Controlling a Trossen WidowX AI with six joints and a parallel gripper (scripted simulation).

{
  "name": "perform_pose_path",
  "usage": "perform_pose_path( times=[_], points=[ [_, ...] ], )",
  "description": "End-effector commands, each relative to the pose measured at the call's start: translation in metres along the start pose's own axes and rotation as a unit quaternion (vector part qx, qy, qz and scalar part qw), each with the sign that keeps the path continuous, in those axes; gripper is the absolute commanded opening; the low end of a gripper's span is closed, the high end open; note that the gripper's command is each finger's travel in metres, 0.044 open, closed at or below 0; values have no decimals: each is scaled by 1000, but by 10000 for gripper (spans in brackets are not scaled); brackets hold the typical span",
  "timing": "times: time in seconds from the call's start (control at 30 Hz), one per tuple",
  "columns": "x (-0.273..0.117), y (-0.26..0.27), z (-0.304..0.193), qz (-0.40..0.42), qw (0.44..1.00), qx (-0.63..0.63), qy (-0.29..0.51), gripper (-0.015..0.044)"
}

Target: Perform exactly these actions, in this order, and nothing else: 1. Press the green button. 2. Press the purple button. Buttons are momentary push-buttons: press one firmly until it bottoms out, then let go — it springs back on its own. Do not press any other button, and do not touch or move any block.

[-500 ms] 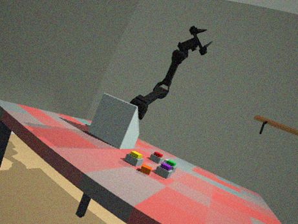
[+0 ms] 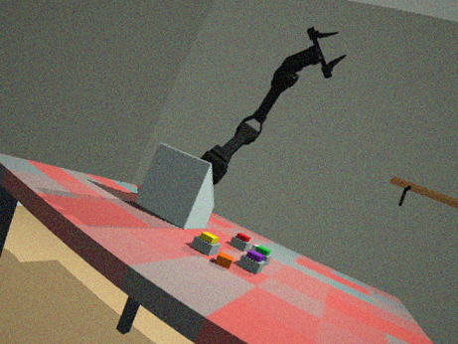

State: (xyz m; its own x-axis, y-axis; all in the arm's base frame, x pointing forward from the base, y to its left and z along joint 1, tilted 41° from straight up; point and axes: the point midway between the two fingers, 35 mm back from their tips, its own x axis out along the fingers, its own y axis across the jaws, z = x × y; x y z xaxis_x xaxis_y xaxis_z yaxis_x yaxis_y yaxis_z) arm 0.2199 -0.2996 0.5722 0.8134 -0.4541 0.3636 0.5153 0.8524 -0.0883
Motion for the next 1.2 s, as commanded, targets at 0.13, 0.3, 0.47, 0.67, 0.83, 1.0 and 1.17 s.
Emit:
perform_pose_path(
  times=[0.13, 0.3, 0.47, 0.67, 0.83, 1.0, 1.17],
  points=[
    [28, 24, -144, 45, 981, 66, 176, 400],
    [25, 56, -227, 86, 950, 97, 284, 400],
    [5, 98, -303, 136, 902, 120, 390, 400],
    [-41, 157, -380, 208, 820, 141, 514, 400],
    [-98, 207, -429, 274, 727, 152, 611, 400],
    [-171, 254, -459, 345, 606, 158, 699, 400],
    [-251, 289, -465, 410, 460, 162, 771, 400]
  ],
)
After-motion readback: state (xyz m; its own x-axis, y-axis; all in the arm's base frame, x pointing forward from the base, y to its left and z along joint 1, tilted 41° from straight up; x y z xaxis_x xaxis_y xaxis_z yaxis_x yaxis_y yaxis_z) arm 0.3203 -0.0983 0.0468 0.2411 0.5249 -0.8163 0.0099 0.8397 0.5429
